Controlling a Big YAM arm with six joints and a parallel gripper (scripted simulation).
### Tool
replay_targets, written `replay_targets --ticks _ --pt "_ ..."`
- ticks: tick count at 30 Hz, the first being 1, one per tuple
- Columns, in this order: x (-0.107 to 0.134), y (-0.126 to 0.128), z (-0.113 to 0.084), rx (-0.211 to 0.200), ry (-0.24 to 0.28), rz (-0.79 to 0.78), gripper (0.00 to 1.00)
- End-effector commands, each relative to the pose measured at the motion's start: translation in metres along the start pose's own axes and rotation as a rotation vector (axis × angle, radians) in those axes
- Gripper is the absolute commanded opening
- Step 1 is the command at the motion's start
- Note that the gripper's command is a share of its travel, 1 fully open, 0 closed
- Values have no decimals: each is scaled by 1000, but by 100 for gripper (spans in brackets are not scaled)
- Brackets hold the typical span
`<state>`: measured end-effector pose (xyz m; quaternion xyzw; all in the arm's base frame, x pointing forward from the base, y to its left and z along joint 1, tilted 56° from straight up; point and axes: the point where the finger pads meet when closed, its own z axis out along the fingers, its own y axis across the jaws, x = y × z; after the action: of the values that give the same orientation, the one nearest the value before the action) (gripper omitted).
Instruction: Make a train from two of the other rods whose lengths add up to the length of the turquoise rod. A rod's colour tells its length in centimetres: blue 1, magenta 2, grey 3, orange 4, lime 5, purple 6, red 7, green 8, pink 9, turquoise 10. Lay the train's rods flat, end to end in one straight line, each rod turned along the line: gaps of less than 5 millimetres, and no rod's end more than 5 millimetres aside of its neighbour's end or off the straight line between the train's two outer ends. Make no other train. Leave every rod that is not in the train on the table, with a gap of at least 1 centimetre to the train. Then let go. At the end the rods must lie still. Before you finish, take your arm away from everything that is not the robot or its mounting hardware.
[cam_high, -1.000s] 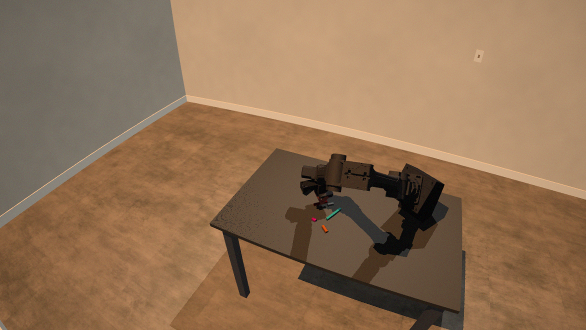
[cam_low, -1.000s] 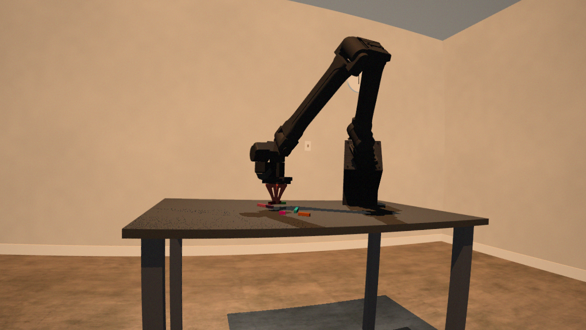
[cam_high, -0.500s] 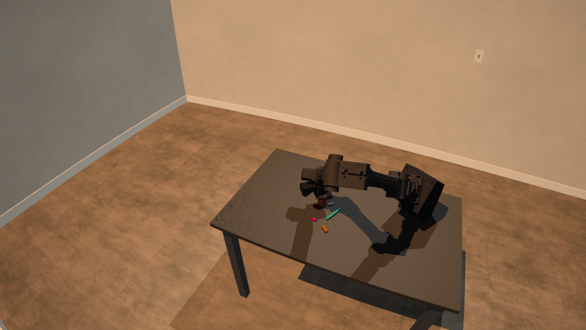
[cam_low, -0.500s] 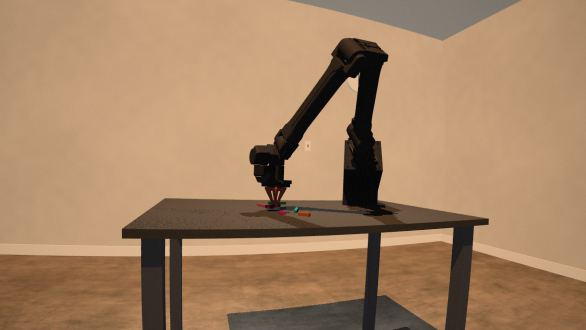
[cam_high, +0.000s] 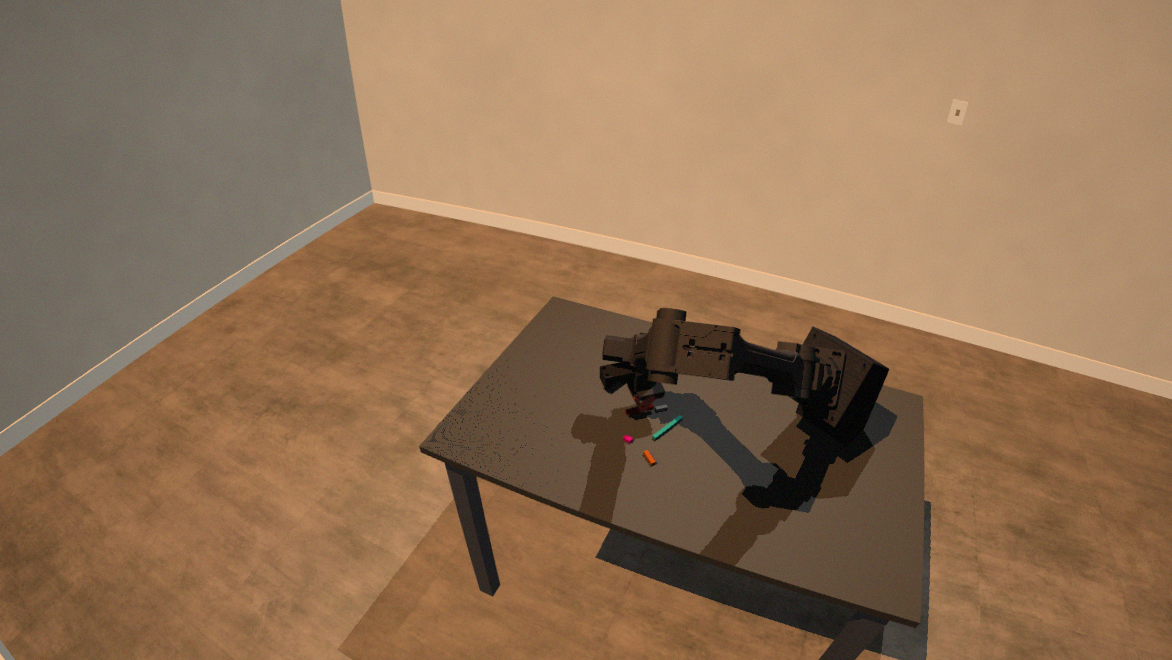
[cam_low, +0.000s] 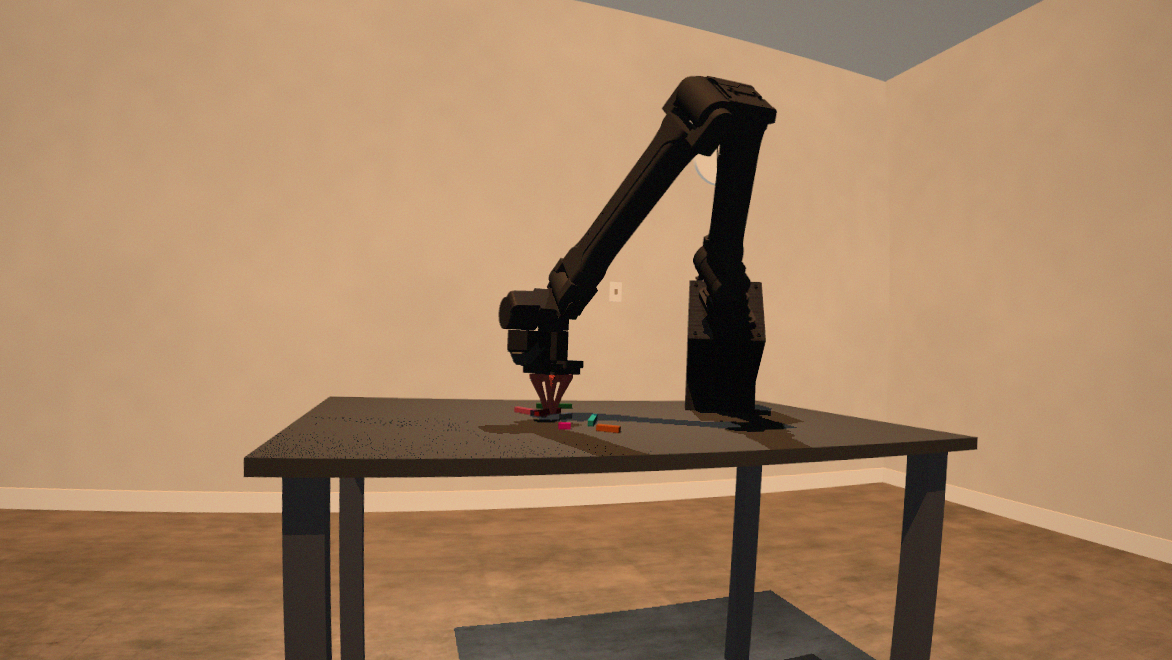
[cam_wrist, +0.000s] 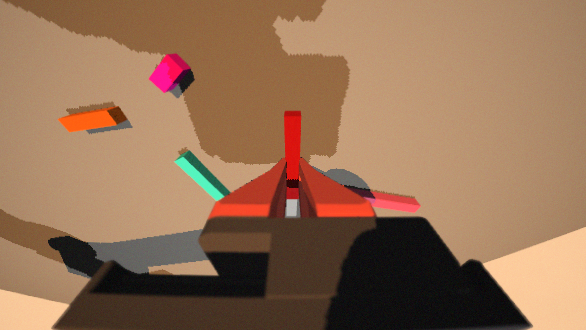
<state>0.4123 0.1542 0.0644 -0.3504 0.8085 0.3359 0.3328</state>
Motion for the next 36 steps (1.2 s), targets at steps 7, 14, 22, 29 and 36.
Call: replay_targets --ticks 7,14,22,29,36 --pt "2 -4 -5 14 -7 18 5" --pt "2 -4 -5 14 -7 18 5" --pt "4 -6 -6 18 -11 20 5" --pt "8 -6 -4 15 -7 26 5" --pt "7 -7 -5 16 -8 25 5"
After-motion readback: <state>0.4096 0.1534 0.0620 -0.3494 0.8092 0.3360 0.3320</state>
